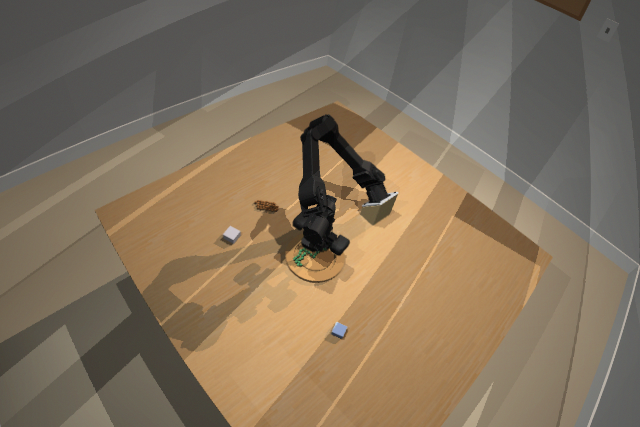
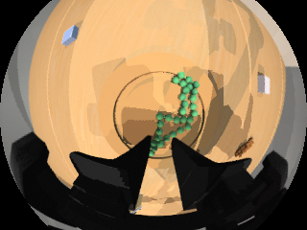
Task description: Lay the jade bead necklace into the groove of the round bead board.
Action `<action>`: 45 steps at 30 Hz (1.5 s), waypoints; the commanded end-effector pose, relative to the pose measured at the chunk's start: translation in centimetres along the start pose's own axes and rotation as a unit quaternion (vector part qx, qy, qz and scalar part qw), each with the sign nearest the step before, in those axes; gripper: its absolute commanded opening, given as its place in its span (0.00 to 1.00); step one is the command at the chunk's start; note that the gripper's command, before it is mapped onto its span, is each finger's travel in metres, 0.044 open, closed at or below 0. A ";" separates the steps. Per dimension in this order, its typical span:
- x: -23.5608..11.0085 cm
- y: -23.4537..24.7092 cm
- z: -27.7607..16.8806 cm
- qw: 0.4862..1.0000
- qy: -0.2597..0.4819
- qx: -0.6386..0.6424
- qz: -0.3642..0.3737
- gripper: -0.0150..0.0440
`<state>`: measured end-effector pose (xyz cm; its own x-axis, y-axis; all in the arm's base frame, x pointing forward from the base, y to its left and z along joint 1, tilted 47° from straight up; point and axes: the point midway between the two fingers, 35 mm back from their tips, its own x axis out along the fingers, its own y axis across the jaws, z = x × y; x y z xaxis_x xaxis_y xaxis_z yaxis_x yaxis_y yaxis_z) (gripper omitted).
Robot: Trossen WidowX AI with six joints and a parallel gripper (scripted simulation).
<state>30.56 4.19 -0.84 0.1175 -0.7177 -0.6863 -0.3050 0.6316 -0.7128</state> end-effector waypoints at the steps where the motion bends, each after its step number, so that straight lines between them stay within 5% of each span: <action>1: -0.1 0.0 0.0 1.000 -0.002 -0.001 0.000 0.46; 29: 3.0 0.1 -0.3 1.000 0.002 -0.008 -0.003 0.46; 34: 2.8 0.1 -0.1 1.000 0.001 -0.003 0.001 0.25; 45: 2.8 0.1 -0.1 1.000 0.001 -0.003 0.001 0.25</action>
<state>30.75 2.18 -2.87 0.1152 -0.7173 -0.6871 -0.3109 0.6310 -0.7108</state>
